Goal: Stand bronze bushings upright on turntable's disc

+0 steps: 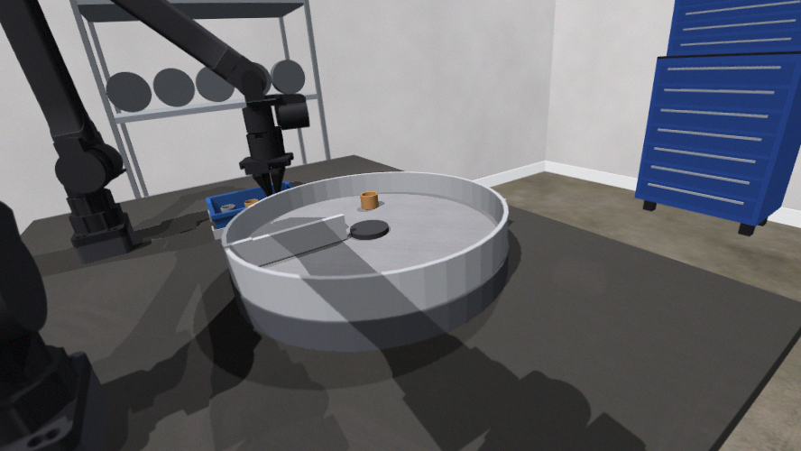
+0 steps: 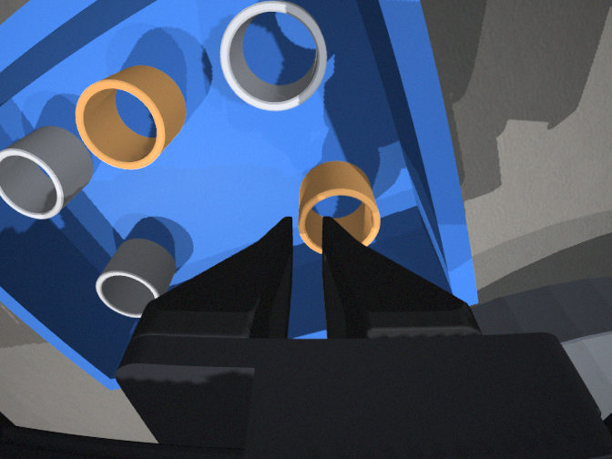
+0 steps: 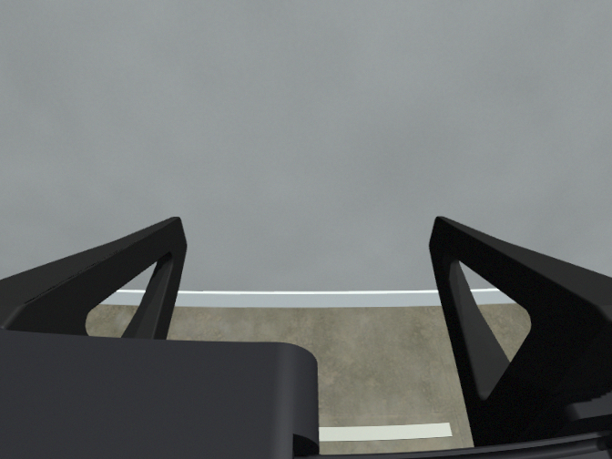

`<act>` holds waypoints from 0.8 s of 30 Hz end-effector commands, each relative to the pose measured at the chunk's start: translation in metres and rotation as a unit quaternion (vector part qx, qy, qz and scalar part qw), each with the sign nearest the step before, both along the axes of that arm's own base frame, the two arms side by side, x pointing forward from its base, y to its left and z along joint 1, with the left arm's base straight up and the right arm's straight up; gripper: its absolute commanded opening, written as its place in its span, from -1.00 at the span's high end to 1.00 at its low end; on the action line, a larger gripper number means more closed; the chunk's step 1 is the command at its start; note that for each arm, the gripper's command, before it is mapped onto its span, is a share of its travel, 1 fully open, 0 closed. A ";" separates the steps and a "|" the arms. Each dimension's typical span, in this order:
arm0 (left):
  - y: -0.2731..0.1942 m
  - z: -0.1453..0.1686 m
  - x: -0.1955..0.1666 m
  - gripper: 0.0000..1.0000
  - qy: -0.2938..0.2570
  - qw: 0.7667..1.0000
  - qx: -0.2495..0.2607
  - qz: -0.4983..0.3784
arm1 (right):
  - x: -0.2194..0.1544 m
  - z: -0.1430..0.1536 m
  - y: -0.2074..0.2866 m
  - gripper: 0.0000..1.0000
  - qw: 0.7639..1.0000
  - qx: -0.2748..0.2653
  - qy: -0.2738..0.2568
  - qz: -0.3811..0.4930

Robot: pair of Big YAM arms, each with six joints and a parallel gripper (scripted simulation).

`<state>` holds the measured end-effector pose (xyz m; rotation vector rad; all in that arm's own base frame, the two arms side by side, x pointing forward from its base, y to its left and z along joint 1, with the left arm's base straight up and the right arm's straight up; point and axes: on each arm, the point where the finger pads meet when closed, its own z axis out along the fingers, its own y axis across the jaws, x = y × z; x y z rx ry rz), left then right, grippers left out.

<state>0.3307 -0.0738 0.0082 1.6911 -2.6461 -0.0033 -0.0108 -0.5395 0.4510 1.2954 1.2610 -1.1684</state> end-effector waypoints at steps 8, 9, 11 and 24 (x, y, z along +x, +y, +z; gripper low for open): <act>0.000 -0.013 0.001 0.75 0.001 1.000 -0.001 -0.002 | -0.002 0.050 -0.005 -1.00 0.999 -0.046 0.006 -0.003; 0.000 -0.014 0.001 0.75 0.001 1.000 -0.001 -0.002 | -0.002 0.050 -0.005 -1.00 0.999 -0.046 0.006 -0.003; 0.000 -0.015 0.003 0.75 -0.001 1.000 -0.002 -0.002 | -0.002 0.050 -0.005 -1.00 0.999 -0.046 0.006 -0.003; -0.001 -0.007 0.007 1.00 -0.009 1.000 -0.003 -0.001 | -0.002 0.050 -0.005 -1.00 0.999 -0.046 0.006 -0.003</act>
